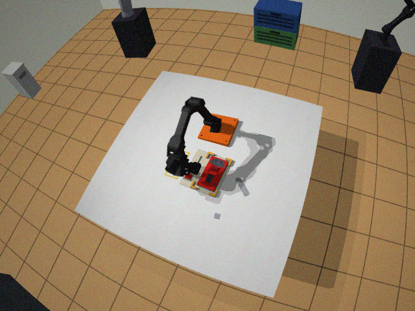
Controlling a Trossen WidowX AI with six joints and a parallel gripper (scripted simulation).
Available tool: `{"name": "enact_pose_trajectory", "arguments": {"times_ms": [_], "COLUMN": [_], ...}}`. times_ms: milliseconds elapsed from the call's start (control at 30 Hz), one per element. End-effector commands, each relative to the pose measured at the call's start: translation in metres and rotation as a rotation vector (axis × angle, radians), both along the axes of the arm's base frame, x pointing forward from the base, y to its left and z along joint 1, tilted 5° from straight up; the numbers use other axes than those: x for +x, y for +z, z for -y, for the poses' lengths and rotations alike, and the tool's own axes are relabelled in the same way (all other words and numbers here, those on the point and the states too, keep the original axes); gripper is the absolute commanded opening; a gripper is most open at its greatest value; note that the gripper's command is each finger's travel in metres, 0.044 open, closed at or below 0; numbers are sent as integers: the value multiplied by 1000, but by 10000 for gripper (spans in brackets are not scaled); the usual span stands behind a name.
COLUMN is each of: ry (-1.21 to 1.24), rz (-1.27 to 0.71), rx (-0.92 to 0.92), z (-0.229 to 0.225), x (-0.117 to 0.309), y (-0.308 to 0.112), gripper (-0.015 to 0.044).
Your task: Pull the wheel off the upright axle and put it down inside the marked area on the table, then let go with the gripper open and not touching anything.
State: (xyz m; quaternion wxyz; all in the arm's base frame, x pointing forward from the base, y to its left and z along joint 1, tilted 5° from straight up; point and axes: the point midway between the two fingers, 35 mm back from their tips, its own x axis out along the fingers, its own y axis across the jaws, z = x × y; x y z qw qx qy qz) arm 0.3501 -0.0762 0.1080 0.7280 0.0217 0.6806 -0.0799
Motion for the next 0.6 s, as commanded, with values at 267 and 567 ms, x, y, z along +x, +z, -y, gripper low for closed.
{"name": "enact_pose_trajectory", "arguments": {"times_ms": [267, 567], "ry": [-1, -1], "rz": [2, 2], "rx": [2, 2], "z": [-1, -3], "x": [0, -2], "y": [5, 30], "gripper": [0, 0]}}
